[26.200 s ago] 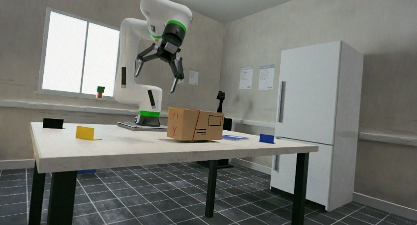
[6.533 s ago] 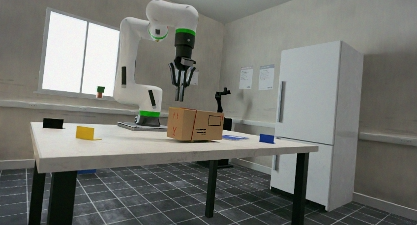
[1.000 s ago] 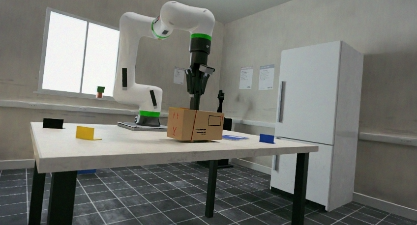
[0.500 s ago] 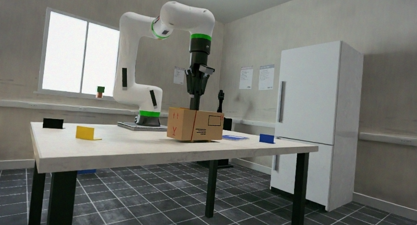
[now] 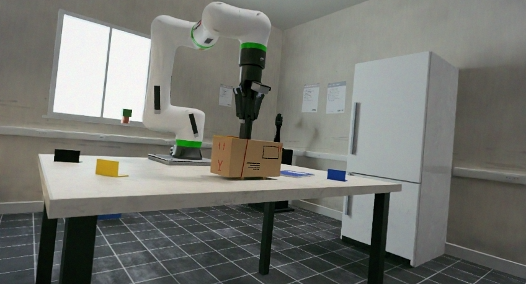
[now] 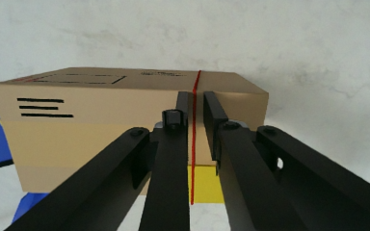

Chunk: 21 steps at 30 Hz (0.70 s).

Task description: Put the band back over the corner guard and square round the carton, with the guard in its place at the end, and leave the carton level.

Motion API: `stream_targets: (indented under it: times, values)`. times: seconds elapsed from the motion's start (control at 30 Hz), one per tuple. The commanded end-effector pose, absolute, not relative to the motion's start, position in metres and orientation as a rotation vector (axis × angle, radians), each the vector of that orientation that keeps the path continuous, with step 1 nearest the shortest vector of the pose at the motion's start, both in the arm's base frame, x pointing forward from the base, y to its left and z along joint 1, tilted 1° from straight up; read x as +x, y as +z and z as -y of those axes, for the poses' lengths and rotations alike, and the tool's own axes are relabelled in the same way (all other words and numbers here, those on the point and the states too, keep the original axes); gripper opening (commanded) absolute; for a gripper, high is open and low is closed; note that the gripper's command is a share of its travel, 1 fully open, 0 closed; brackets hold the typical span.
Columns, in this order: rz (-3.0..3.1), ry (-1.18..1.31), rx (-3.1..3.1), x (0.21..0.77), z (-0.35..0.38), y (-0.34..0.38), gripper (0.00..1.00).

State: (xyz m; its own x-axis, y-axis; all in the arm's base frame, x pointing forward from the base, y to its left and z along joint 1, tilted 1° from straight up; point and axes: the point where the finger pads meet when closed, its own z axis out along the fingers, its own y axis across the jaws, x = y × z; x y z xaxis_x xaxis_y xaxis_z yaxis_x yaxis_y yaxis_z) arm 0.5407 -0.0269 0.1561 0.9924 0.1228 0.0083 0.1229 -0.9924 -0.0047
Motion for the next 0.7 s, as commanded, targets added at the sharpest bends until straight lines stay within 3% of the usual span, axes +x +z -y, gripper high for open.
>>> stream_targets:
  times: [0.0,0.03,0.67]
  values:
    - [0.193,-0.015,-3.131,0.5411,0.0268,0.1569,0.18]
    - [0.193,-0.015,-3.131,0.5411,0.0268,0.1569,0.10]
    - [0.193,-0.015,-3.131,0.5411,0.0268,0.1569,0.10]
